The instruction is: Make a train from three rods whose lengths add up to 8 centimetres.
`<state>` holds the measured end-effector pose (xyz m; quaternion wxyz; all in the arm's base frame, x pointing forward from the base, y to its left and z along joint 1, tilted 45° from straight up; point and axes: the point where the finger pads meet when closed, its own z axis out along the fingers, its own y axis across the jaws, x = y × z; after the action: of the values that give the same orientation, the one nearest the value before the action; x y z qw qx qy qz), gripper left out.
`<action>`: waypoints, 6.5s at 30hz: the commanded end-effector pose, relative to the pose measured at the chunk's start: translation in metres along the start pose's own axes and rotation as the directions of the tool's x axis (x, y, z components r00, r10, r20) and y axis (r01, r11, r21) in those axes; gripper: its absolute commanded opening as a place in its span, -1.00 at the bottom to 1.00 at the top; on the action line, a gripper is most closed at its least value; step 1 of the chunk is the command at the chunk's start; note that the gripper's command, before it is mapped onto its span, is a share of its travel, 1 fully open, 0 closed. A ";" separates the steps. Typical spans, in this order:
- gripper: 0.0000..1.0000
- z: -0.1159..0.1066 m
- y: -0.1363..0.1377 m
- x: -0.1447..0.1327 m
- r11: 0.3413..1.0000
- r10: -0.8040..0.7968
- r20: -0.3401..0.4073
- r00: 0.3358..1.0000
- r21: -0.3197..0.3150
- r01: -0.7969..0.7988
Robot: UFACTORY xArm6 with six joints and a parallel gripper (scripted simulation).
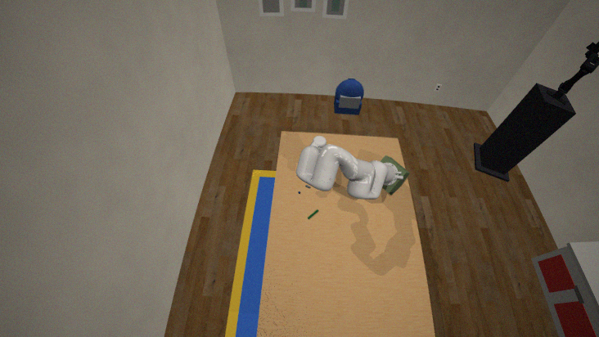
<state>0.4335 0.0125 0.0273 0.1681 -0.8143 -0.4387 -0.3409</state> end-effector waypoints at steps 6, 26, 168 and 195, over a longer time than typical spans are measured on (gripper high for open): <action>1.00 -0.001 0.001 0.000 1.000 0.000 0.000 1.000 -0.002 0.000; 1.00 -0.001 0.001 0.000 1.000 0.000 0.000 1.000 -0.002 0.000; 1.00 0.000 -0.056 -0.057 -0.708 -0.707 0.002 -0.708 0.001 0.707; 1.00 0.000 -0.056 -0.057 -0.708 -0.707 0.002 -0.708 0.001 0.707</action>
<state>0.3650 0.0100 -0.0148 -0.2510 0.0938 -0.9201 -0.2858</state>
